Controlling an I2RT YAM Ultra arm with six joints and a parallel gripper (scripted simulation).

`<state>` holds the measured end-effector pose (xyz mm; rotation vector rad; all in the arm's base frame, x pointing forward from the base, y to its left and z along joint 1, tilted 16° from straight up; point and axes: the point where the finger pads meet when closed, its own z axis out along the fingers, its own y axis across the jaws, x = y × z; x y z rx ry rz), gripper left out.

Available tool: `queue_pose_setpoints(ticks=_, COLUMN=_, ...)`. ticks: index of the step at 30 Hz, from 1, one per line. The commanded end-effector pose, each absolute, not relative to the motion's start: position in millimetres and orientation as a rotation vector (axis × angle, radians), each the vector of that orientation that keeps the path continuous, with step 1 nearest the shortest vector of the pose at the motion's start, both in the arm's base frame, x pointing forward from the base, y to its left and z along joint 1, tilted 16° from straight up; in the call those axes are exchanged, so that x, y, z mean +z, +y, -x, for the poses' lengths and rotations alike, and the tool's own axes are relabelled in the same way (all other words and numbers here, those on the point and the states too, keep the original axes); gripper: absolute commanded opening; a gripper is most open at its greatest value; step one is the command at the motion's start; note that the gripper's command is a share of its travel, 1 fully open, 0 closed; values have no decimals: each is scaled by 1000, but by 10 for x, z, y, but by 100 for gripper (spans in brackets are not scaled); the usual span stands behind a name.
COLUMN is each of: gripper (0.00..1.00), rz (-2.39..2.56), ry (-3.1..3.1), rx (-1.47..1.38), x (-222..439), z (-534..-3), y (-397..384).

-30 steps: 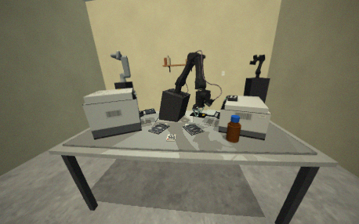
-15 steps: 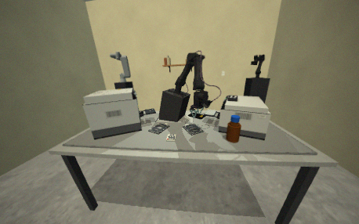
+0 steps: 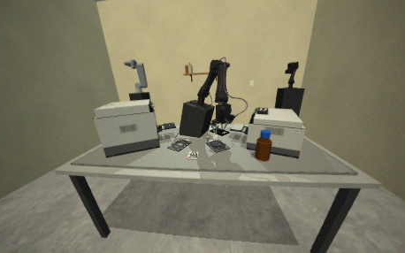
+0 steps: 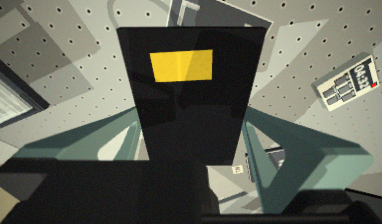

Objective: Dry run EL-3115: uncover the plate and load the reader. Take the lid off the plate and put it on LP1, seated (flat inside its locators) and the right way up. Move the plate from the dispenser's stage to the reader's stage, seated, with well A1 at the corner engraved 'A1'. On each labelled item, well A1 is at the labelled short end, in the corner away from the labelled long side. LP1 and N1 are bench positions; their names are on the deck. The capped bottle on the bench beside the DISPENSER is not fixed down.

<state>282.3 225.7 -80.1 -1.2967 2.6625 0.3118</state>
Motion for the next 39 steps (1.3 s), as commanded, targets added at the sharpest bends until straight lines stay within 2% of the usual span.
queue_pose_setpoints(ticks=1, gripper=85, rz=1205, ry=2660, rx=338, x=-703, z=-2922, y=2268)
queue_pose_setpoints(ticks=10, gripper=85, rz=1010, ry=2808, rx=355, x=-922, z=-2899, y=2051)
queue_pose_setpoints(ticks=26, gripper=85, rz=787, ry=2828, rx=384, x=-738, z=-3051, y=2177)
queue_pose_setpoints(ticks=39, gripper=85, rz=832, ry=2803, rx=378, x=-704, z=-3090, y=2215)
